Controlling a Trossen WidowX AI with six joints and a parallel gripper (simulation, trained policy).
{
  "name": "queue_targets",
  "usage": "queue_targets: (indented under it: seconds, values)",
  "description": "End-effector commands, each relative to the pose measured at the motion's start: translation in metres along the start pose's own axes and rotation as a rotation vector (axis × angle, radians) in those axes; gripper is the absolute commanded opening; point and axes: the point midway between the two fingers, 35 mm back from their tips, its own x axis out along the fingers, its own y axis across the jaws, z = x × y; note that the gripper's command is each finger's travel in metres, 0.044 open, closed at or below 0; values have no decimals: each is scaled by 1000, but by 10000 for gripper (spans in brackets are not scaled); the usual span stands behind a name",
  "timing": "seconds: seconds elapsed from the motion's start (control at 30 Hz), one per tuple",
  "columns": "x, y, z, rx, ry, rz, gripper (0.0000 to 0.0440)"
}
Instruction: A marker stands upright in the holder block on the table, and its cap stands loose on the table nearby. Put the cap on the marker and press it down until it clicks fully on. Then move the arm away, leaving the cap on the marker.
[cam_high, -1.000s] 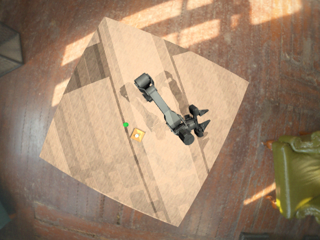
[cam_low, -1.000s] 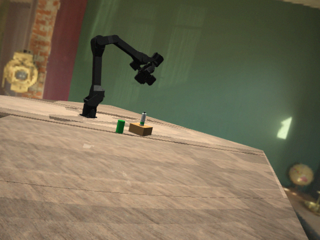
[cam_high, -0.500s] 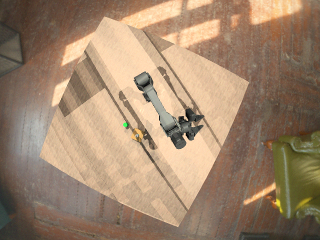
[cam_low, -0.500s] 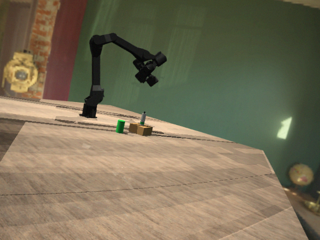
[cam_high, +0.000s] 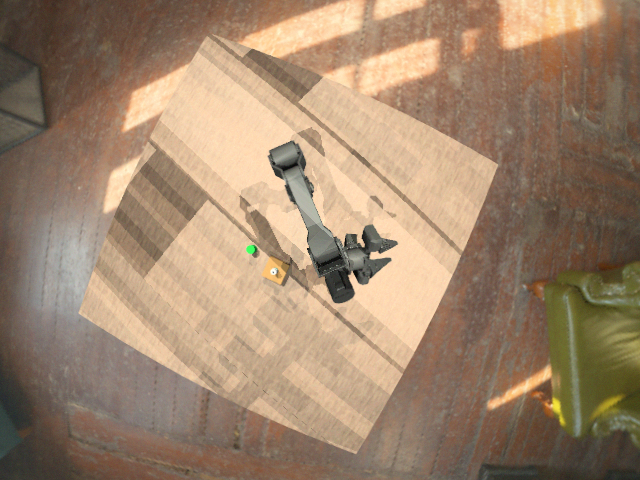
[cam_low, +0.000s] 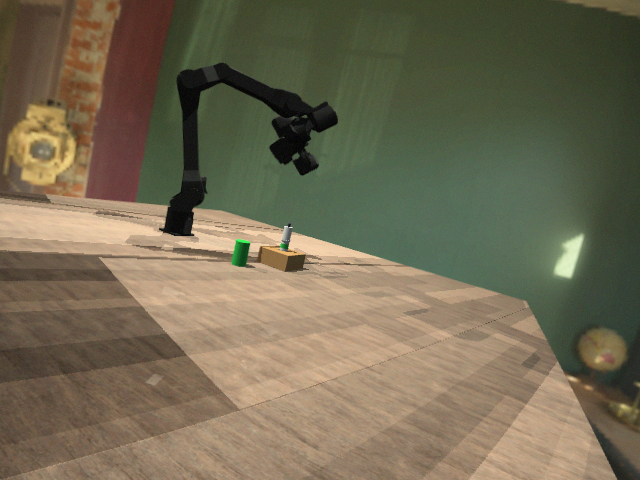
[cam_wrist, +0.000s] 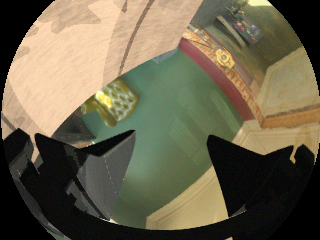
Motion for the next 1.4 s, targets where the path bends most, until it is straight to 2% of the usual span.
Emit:
queue_targets:
  seconds: [0.0, 1.37]
  values:
    - [-8, 2, -1, 20, 12, 30, 322]
    - [-108, 55, 24, 491, 167, 381, 319]
